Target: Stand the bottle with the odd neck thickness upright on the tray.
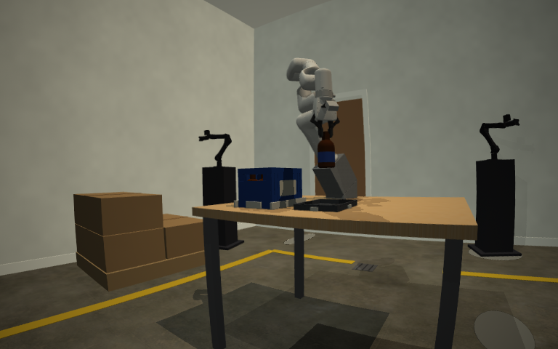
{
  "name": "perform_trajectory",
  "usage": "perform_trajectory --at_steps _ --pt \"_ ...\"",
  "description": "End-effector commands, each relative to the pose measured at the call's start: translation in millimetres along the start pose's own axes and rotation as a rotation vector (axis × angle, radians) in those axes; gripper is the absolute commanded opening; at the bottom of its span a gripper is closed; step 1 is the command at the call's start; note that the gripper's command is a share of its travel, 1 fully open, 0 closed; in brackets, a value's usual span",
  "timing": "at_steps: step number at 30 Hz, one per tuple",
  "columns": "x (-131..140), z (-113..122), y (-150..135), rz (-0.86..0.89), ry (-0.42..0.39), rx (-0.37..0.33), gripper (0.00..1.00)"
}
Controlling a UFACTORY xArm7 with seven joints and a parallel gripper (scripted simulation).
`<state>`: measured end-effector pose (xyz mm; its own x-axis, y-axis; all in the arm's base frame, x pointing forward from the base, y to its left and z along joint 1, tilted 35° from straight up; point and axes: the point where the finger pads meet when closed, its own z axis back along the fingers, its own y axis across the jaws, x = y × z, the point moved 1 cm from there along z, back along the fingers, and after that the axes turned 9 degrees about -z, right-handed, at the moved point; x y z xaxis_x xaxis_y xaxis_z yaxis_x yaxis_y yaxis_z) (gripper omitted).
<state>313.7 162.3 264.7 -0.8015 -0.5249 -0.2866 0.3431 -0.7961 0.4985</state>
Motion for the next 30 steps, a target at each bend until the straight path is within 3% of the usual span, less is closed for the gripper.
perform_trajectory --at_steps 1,19,30 --pt "-1.5 -3.5 -0.2 0.000 0.004 0.000 0.00" --pt "-2.0 -45.7 -0.5 0.000 0.004 0.000 0.00" --pt "-2.5 -83.7 -0.8 0.000 0.004 0.000 0.00"
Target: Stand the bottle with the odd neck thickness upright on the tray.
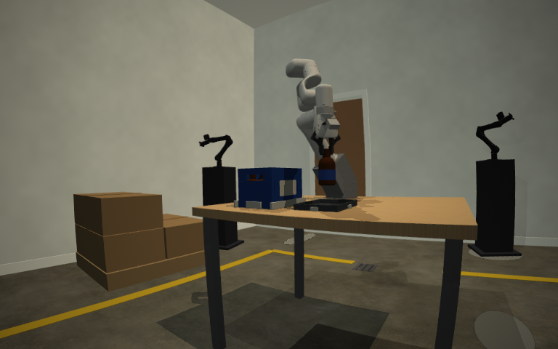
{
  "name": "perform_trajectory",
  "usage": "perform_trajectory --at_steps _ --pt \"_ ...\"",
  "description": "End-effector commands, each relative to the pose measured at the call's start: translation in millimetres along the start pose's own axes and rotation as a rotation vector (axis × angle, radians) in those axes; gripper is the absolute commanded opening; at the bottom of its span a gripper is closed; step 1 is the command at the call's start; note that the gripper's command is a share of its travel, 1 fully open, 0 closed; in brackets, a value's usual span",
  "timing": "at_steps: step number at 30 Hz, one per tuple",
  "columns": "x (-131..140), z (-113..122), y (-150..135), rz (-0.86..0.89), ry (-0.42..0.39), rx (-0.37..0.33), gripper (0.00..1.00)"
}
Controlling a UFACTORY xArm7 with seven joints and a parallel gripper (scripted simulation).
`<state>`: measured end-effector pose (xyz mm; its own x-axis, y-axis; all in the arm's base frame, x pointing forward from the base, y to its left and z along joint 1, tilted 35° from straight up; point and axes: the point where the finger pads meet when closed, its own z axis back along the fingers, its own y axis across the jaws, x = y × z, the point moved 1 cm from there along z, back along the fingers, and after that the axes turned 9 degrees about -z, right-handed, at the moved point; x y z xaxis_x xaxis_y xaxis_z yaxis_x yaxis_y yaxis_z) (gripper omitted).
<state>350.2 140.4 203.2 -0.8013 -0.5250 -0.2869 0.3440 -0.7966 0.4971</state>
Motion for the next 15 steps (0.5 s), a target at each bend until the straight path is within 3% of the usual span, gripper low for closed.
perform_trajectory --at_steps 1,15 --pt "-2.5 -12.4 -0.1 0.000 0.004 0.002 0.00" --pt "-2.9 -44.0 -0.3 0.000 0.004 0.002 0.00"
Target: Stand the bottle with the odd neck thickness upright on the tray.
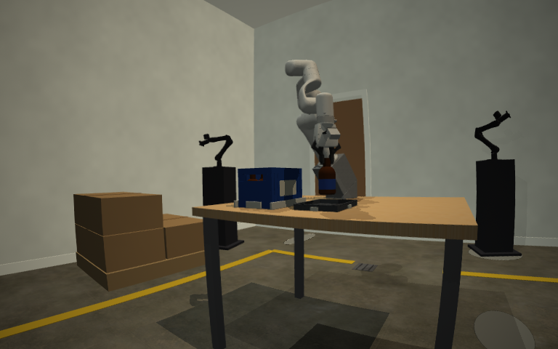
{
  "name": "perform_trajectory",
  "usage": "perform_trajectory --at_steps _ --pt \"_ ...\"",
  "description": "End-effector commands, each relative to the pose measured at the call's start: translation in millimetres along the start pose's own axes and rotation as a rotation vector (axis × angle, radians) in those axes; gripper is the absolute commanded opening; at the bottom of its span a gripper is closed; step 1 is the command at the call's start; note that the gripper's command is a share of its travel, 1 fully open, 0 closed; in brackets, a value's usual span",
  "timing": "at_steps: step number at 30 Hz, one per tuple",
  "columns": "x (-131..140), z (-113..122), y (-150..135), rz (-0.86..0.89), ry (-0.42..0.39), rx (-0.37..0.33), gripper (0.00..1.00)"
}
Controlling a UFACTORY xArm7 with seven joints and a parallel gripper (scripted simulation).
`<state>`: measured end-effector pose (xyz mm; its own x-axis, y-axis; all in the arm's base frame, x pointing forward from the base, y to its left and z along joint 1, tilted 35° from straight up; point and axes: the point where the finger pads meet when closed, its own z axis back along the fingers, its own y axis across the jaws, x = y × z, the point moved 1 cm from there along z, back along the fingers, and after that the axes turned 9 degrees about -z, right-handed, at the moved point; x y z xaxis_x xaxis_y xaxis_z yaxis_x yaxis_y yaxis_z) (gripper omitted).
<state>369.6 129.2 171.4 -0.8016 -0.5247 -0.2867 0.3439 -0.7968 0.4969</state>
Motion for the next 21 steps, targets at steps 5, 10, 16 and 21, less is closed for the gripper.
perform_trajectory --at_steps 5,10,16,21 --pt "-2.5 -13.7 -0.2 0.000 0.004 0.002 0.00" --pt "-2.5 -17.8 -0.2 0.000 0.004 0.002 0.00" --pt "-2.6 -24.0 -0.3 0.000 0.004 0.002 0.00" --pt "-2.6 -27.2 -0.3 0.000 0.004 0.002 0.00"
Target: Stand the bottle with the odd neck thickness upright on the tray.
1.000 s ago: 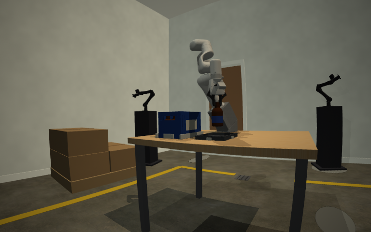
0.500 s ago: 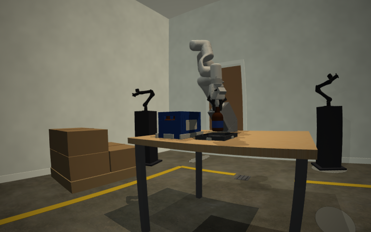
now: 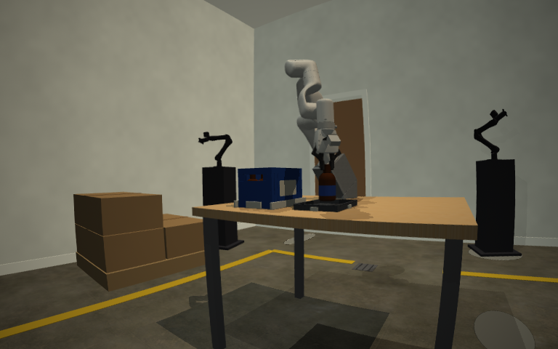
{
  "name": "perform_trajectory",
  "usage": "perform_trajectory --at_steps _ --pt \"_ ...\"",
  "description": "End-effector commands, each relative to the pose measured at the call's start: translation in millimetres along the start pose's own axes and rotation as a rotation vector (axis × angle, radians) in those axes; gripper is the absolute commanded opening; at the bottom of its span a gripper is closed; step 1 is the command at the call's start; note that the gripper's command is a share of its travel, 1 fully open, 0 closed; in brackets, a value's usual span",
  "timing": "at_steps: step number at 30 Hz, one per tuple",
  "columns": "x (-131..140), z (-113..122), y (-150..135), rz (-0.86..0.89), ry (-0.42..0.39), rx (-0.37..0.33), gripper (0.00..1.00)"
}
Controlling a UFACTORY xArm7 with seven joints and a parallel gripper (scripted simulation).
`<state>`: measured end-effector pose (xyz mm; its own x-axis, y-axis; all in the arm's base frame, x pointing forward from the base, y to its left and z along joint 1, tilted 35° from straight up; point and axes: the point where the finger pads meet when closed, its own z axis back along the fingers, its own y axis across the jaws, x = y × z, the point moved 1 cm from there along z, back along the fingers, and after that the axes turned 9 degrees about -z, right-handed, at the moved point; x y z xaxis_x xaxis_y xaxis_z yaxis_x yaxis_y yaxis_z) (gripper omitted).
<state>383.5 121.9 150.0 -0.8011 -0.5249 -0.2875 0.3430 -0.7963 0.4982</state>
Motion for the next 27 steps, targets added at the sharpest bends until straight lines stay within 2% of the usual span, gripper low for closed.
perform_trajectory --at_steps 1,27 --pt "-1.5 -1.2 -0.2 0.001 0.003 0.001 0.00" --pt "-1.5 -3.4 -0.3 0.001 0.003 0.000 0.00"
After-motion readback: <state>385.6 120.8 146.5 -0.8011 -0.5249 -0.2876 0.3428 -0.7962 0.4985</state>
